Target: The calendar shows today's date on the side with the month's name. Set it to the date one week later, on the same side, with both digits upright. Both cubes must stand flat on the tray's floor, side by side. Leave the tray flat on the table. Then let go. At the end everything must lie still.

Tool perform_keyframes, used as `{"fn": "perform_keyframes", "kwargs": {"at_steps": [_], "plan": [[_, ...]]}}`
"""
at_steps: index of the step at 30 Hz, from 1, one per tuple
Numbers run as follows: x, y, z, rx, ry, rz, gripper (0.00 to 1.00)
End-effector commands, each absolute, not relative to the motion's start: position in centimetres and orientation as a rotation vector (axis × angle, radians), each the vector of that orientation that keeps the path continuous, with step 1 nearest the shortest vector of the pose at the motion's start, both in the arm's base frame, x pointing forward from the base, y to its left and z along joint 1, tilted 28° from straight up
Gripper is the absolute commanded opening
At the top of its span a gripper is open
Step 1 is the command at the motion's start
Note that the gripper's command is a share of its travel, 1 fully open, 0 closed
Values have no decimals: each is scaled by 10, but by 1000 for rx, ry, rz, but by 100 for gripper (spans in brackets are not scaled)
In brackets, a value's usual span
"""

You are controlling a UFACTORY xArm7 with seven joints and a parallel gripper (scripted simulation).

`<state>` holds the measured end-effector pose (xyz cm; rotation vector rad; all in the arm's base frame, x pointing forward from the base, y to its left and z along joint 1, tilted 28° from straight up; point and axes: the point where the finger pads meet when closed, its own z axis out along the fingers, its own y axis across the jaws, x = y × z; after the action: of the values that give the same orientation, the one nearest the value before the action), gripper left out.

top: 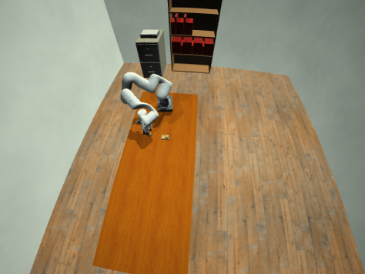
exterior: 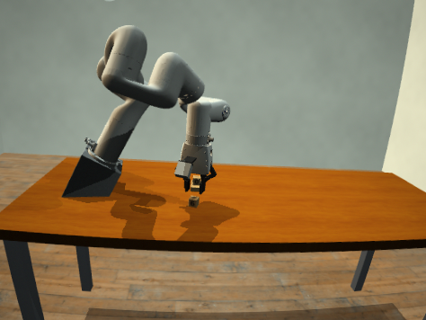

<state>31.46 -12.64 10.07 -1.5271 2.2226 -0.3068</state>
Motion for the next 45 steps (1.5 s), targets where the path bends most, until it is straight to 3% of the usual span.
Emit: {"fn": "perform_keyframes", "kwargs": {"at_steps": [1,18,45], "plan": [[309,-128,113,-1526,2222,-309,47],[298,-128,132,-1534,2249,-327,47],[303,-120,133,-1578,2574,-743,47]]}}
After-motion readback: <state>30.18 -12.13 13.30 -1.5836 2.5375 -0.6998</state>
